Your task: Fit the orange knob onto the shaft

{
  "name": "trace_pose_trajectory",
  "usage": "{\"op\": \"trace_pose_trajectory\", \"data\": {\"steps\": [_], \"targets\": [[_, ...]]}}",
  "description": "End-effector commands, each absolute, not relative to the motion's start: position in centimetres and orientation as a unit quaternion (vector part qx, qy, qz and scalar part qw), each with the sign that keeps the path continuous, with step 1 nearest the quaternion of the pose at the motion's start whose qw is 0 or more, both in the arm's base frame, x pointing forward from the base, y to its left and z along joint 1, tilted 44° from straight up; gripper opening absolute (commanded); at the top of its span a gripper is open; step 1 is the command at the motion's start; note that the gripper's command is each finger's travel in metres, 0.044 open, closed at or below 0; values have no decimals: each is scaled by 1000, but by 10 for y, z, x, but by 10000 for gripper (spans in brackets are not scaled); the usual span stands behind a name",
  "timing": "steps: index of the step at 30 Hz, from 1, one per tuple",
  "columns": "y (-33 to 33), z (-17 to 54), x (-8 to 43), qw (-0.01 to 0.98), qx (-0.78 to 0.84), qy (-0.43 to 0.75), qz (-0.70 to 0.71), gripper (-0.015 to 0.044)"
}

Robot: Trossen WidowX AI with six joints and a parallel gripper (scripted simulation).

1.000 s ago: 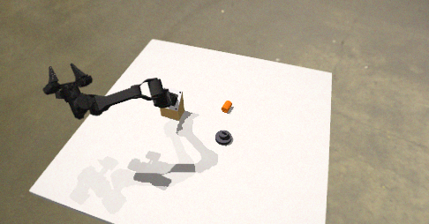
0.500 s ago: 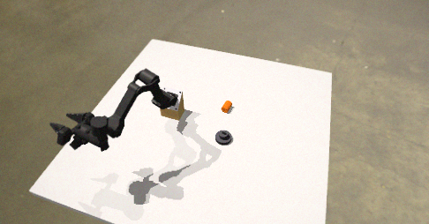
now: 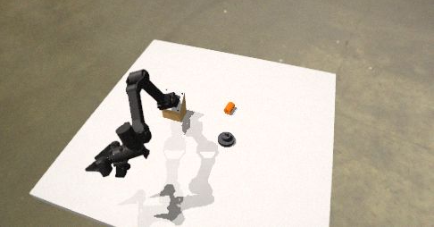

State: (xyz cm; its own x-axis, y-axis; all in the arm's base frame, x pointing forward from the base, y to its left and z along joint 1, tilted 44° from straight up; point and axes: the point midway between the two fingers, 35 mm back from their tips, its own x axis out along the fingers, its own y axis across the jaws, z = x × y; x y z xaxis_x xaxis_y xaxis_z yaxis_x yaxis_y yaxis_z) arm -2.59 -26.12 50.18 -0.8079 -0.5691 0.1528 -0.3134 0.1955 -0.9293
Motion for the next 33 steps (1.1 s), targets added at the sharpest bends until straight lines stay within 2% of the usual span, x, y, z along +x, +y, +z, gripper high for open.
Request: {"op": "trace_pose_trajectory", "data": {"steps": [1, 10, 19, 26, 33], "targets": [[-263, 503, 19, 160, -355, 734, -557, 440], [-231, 501, 132, 274, -509, 643, -502, 440], [-154, 497, 222, 366, -641, 528, -419, 440], [-70, 494, 263, 423, -726, 419, -344, 440], [23, 491, 273, 465, -792, 296, -261, 440]]}}
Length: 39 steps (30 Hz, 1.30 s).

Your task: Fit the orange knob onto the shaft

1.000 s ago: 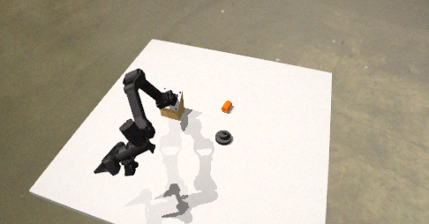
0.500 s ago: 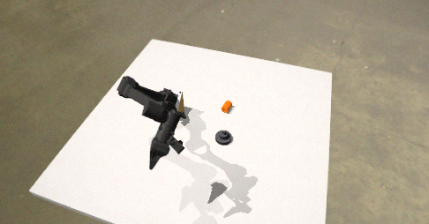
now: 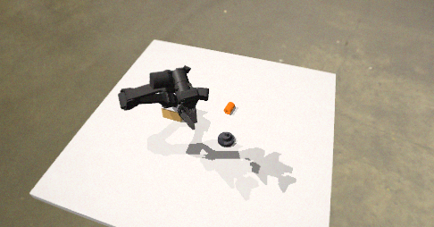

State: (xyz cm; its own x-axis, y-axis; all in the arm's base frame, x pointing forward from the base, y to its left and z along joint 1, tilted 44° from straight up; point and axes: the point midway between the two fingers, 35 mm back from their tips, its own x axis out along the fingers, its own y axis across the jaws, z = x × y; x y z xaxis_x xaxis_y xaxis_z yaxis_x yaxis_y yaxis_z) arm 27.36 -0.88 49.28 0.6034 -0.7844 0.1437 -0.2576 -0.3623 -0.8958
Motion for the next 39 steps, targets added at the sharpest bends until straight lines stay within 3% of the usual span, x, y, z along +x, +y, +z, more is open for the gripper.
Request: {"op": "trace_pose_trajectory", "data": {"steps": [1, 7, 13, 25, 32, 39], "targets": [[34, 491, 272, 469, -799, 282, -251, 440], [49, 488, 277, 470, -807, 264, -241, 440], [118, 441, 340, 469, -838, 201, -194, 440], [212, 235, 426, 445, -870, 208, 23, 440], [217, 98, 418, 427, -839, 302, 147, 440], [185, -22, 368, 382, -770, 460, 221, 440]]}}
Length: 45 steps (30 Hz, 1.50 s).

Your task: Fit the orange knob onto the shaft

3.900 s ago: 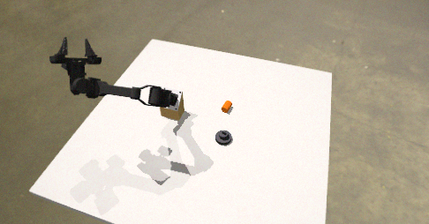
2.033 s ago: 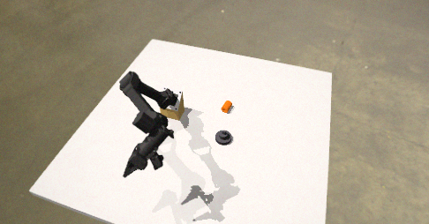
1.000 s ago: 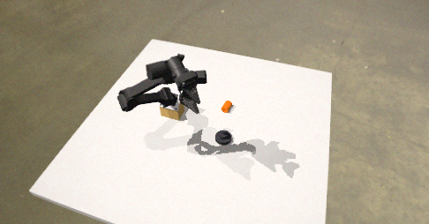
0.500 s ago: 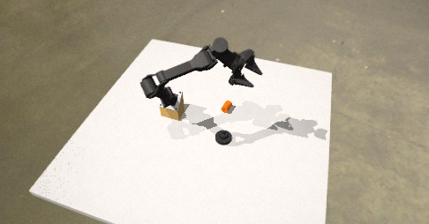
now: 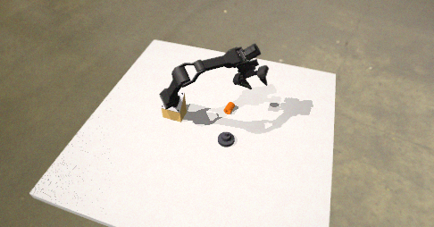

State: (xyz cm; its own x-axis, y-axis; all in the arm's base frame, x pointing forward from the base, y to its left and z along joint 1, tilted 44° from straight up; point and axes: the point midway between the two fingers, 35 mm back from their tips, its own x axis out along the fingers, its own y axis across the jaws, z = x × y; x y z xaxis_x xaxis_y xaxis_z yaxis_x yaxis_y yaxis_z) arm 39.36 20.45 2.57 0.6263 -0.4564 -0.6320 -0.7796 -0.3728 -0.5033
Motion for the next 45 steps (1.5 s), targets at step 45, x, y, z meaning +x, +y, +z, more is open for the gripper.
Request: {"op": "trace_pose_trajectory", "data": {"steps": [45], "targets": [[81, -143, 276, 270, -663, 674, 181, 440]]}}
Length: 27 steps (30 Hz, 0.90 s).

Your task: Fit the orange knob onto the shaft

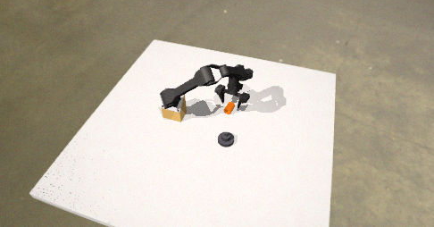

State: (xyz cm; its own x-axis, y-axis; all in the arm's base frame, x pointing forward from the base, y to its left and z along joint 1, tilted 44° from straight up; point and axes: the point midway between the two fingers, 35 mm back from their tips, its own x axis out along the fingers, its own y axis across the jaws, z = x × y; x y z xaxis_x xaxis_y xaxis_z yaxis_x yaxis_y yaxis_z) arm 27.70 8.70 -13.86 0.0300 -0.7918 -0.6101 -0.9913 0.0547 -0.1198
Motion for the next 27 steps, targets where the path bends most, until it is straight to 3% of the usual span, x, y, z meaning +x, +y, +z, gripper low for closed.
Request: {"op": "trace_pose_trajectory", "data": {"steps": [1, 9, 17, 27], "targets": [[80, -144, 276, 270, -663, 674, 181, 440], [72, -151, 276, 270, -663, 674, 181, 440], [72, -151, 276, 270, -663, 674, 181, 240], [72, -151, 276, 270, -663, 674, 181, 220]]}}
